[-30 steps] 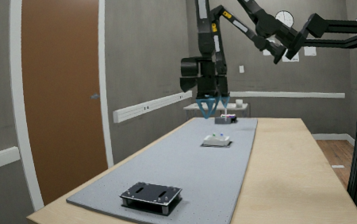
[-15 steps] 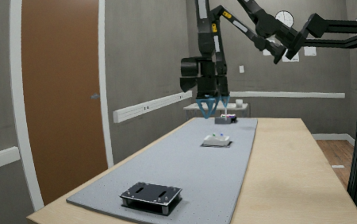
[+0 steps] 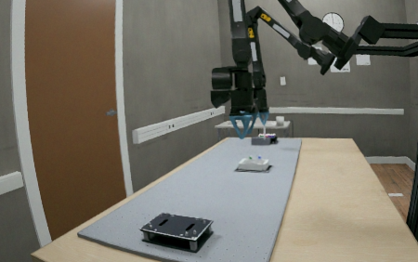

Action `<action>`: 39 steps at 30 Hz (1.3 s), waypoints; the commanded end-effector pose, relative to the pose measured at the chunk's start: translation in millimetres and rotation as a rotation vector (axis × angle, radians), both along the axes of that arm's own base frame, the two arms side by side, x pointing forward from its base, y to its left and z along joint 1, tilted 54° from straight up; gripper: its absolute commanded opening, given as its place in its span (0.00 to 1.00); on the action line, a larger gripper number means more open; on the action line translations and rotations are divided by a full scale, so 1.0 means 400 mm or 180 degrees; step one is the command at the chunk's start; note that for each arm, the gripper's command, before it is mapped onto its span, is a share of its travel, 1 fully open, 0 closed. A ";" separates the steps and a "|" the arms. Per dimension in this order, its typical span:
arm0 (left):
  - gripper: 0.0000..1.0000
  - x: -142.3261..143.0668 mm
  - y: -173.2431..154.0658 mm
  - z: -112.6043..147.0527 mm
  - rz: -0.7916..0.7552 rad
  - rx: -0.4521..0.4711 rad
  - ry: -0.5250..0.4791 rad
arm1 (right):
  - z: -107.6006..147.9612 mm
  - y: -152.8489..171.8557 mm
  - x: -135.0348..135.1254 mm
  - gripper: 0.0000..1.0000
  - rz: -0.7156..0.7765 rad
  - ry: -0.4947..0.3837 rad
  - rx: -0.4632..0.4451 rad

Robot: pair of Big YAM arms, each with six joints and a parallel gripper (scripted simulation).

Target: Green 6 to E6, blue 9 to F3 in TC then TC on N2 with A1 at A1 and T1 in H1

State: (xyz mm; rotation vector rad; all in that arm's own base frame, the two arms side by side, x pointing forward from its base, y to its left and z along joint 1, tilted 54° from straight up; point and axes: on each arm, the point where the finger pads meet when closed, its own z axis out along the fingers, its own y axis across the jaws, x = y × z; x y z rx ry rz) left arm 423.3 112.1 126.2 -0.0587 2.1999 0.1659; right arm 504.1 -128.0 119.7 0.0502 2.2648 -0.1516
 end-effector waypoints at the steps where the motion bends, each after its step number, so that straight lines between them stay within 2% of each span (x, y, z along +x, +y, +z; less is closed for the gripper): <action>1: 1.00 -0.001 -0.001 0.001 -0.0011 0.0010 -0.0004 | 0.013 -0.029 -0.001 0.07 -0.0006 0.0000 -0.0043; 7: 1.00 -0.001 -0.001 0.001 -0.0011 0.0010 -0.0004 | -0.003 -0.053 -0.001 0.07 -0.0007 0.0053 -0.0026; 26: 1.00 -0.001 -0.001 0.001 -0.0011 0.0010 -0.0004 | 0.016 -0.124 -0.001 0.07 -0.0009 0.0061 -0.0021; 29: 1.00 -0.001 -0.001 0.001 -0.0011 0.0010 -0.0004 | 0.018 -0.115 0.004 0.07 0.0023 0.0061 -0.0021; 39: 1.00 -0.001 -0.001 0.001 -0.0011 0.0010 -0.0004 | 0.029 -0.169 -0.001 0.07 -0.0009 0.0072 -0.0017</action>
